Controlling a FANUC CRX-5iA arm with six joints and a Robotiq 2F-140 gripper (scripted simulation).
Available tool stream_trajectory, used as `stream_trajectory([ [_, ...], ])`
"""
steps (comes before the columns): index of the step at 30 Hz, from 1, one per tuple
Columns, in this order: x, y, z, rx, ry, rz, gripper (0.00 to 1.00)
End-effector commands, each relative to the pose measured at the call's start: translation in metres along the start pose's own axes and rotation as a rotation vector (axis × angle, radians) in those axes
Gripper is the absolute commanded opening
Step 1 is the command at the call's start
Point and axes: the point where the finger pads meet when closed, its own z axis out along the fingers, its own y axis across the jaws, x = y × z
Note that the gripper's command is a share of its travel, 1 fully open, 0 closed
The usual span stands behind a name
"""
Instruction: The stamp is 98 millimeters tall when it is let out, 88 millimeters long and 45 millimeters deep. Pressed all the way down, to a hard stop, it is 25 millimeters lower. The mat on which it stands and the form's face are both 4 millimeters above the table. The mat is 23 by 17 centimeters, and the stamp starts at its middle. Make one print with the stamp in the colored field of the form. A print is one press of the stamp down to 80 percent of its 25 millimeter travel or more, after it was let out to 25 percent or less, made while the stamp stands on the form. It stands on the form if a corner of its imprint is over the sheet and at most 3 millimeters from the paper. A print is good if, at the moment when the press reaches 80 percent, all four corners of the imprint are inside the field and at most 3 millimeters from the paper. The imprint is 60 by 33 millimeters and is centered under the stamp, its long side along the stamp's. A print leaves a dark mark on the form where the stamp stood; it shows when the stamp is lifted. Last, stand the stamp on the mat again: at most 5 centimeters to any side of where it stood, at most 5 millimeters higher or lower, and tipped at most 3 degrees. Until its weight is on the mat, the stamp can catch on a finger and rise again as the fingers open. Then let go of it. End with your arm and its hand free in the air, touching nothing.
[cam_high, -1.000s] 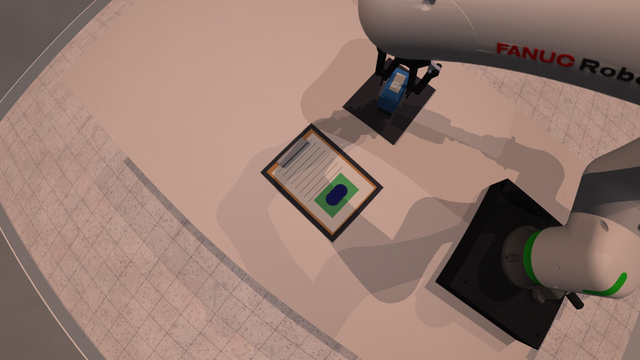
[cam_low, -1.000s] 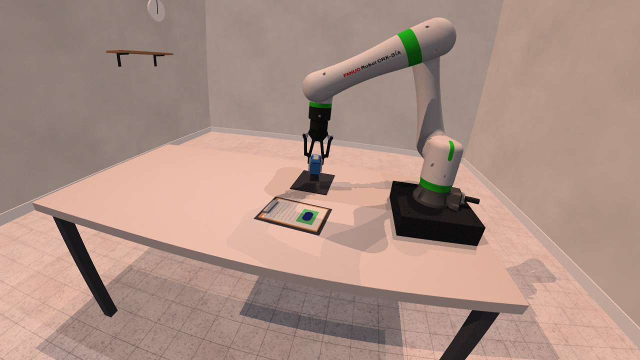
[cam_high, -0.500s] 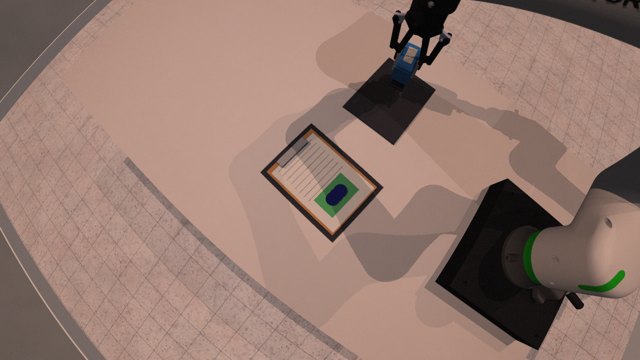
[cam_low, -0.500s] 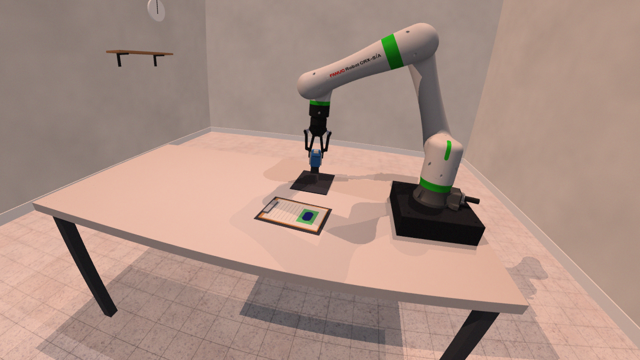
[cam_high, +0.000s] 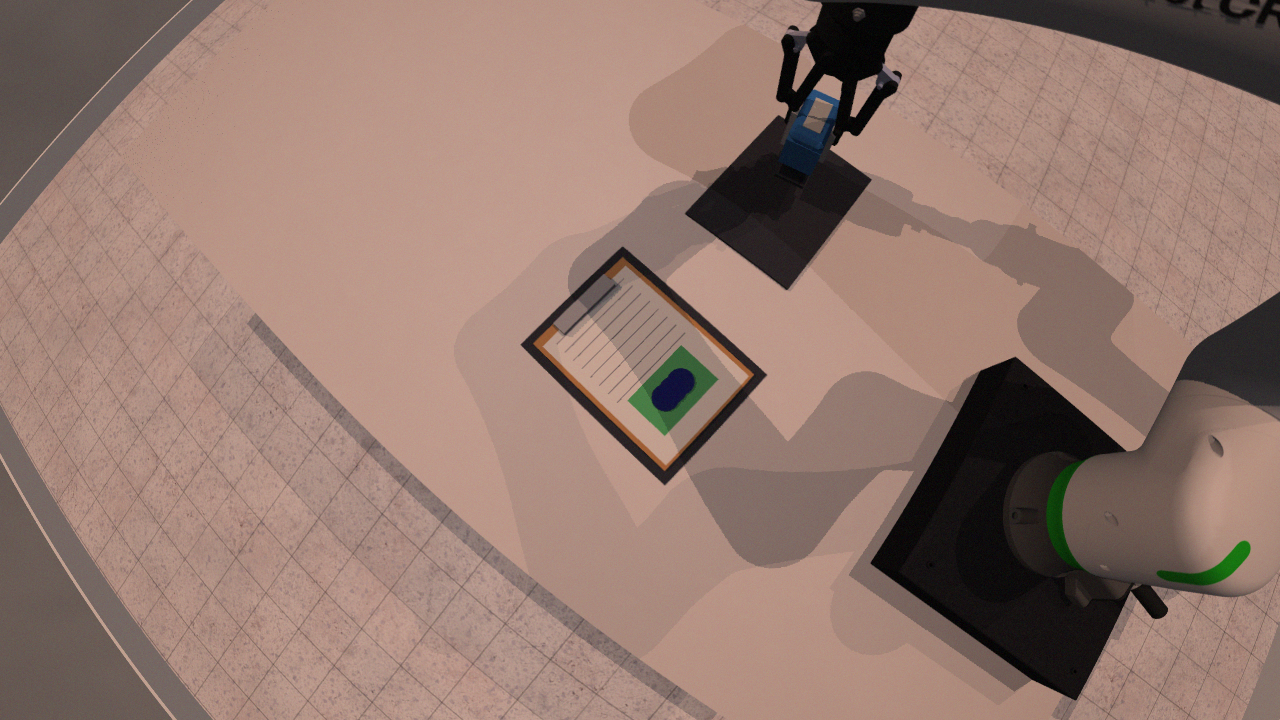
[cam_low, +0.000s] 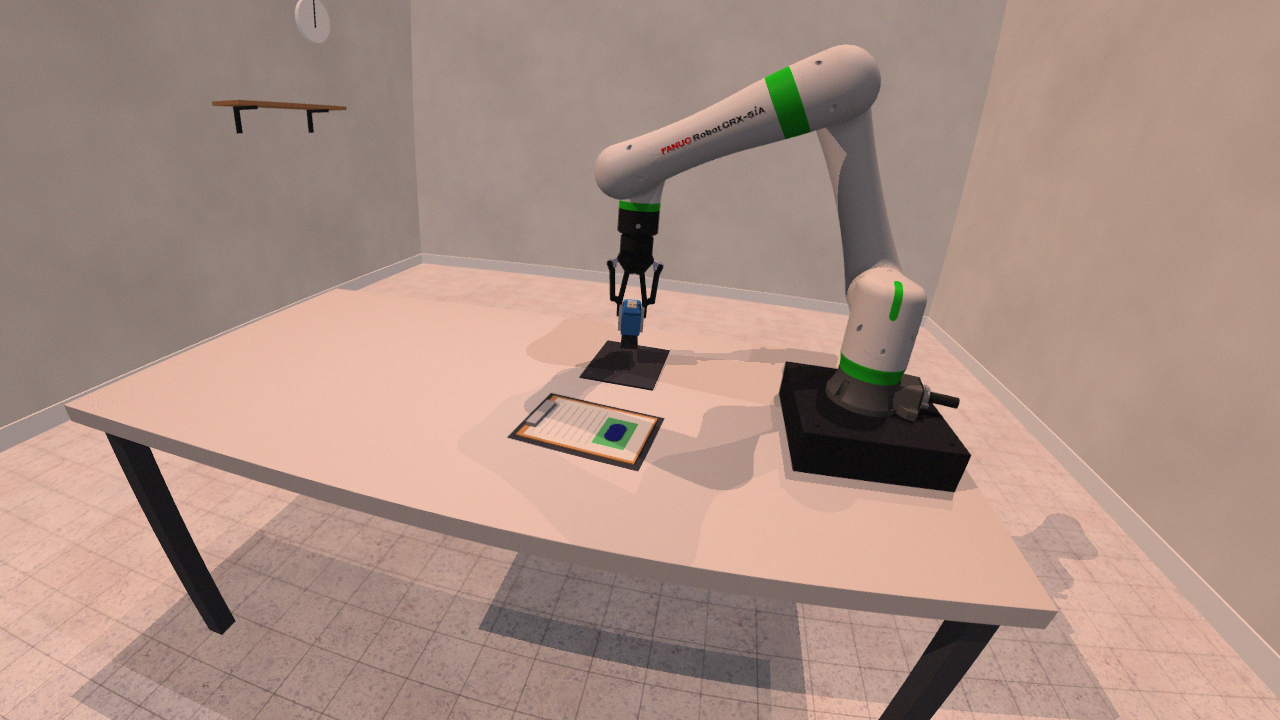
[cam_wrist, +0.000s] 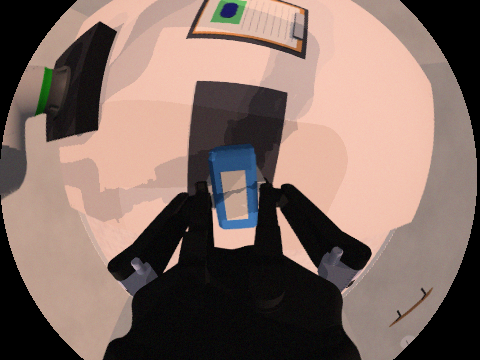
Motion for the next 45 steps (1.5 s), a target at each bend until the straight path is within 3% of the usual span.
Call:
stream_trajectory([
  [1, 0.022, 0.000, -0.001, 0.000, -0.001, 0.001, 0.17],
  [5, 0.036, 0.000, -0.002, 0.000, -0.001, 0.001, 0.17],
  [19, 0.037, 0.000, -0.001, 0.000, -0.001, 0.001, 0.17],
  [45, 0.037, 0.000, 0.037, 0.000, -0.001, 0.001, 0.17],
])
